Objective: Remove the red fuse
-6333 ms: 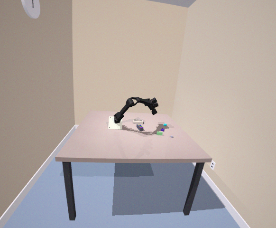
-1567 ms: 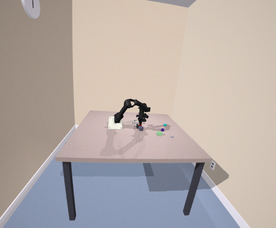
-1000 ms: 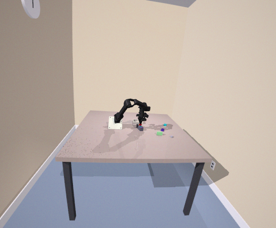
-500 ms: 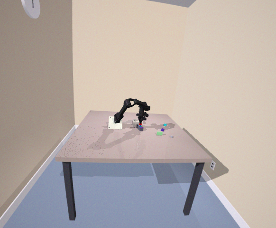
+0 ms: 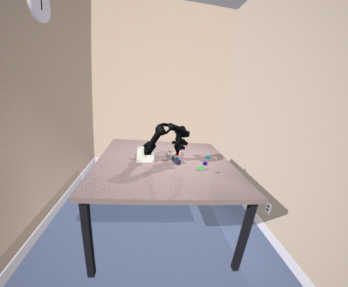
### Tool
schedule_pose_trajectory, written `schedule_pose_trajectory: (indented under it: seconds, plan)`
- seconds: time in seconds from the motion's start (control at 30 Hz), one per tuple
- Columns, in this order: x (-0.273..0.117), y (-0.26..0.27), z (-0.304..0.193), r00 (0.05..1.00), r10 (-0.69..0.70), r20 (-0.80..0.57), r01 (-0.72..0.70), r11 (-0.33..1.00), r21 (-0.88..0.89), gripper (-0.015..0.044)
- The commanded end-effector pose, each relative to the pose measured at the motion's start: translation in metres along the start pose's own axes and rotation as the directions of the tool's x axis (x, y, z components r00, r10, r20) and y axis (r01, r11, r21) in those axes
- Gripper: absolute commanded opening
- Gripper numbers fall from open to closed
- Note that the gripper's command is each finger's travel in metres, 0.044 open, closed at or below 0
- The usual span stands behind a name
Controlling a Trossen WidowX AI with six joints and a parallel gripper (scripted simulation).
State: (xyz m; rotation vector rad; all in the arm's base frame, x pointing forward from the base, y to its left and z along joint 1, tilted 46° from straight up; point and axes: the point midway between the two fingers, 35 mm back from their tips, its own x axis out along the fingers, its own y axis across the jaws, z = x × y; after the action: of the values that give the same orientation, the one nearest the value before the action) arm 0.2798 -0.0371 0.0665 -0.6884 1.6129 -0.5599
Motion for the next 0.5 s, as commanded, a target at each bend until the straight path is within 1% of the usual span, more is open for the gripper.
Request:
schedule_pose_trajectory:
  seconds: [0.0, 0.1, 0.47]
  plan:
    - [-0.004, 0.0, 0.001, 1.0, 0.003, 0.004, -0.003, 1.0, 0.006, 0.0]
    - [-0.005, 0.007, 0.005, 1.0, 0.006, 0.006, -0.006, 1.0, 0.005, 0.0]
    - [-0.012, 0.06, 0.031, 1.0, 0.019, 0.012, -0.019, 1.0, 0.003, 0.0]
